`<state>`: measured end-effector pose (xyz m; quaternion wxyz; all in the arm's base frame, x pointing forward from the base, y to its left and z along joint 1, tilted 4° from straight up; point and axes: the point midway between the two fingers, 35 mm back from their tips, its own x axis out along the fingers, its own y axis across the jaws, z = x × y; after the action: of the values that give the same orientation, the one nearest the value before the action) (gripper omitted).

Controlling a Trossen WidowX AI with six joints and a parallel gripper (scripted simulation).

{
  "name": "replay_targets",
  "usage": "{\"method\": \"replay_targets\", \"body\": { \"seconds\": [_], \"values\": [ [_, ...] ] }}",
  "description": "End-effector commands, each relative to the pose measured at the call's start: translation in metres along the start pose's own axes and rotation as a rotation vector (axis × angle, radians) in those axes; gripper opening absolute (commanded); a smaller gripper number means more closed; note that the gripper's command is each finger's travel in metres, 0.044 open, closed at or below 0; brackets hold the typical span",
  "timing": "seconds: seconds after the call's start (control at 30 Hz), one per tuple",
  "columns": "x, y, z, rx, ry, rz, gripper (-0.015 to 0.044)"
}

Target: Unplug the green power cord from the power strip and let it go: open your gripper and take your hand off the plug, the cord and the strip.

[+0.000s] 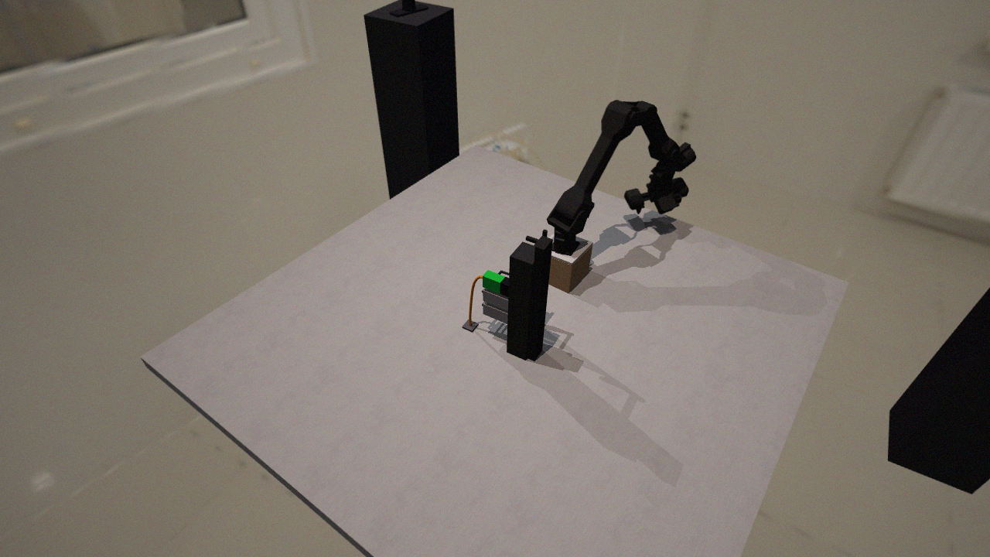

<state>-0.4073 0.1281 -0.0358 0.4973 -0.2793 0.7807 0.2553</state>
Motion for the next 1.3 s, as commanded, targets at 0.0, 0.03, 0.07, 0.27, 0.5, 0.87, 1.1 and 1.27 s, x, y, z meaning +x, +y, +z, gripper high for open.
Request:
{"method": "replay_targets", "body": {
  "seconds": [0.0, 0.03, 0.07, 0.27, 0.5, 0.87, 1.1, 1.27],
  "values": [
    [-0.001, 0.001, 0.001, 0.001, 0.0, 0.001, 0.0374],
    [-0.003, 0.002, 0.002, 0.006, -0.002, 0.006, 0.0347],
    [-0.006, 0.005, 0.005, 0.013, -0.004, 0.013, 0.0321],
    [-0.041, 0.032, 0.043, 0.071, -0.032, 0.09, 0.0164],
    [-0.088, 0.056, 0.11, 0.099, -0.082, 0.181, 0.016],
    [-0.17, 0.058, 0.221, 0.143, -0.199, 0.306, 0.016],
    [-0.222, 0.038, 0.286, 0.173, -0.291, 0.364, 0.016],
    [-0.258, 0.014, 0.327, 0.197, -0.362, 0.393, 0.016]
  ]
}}
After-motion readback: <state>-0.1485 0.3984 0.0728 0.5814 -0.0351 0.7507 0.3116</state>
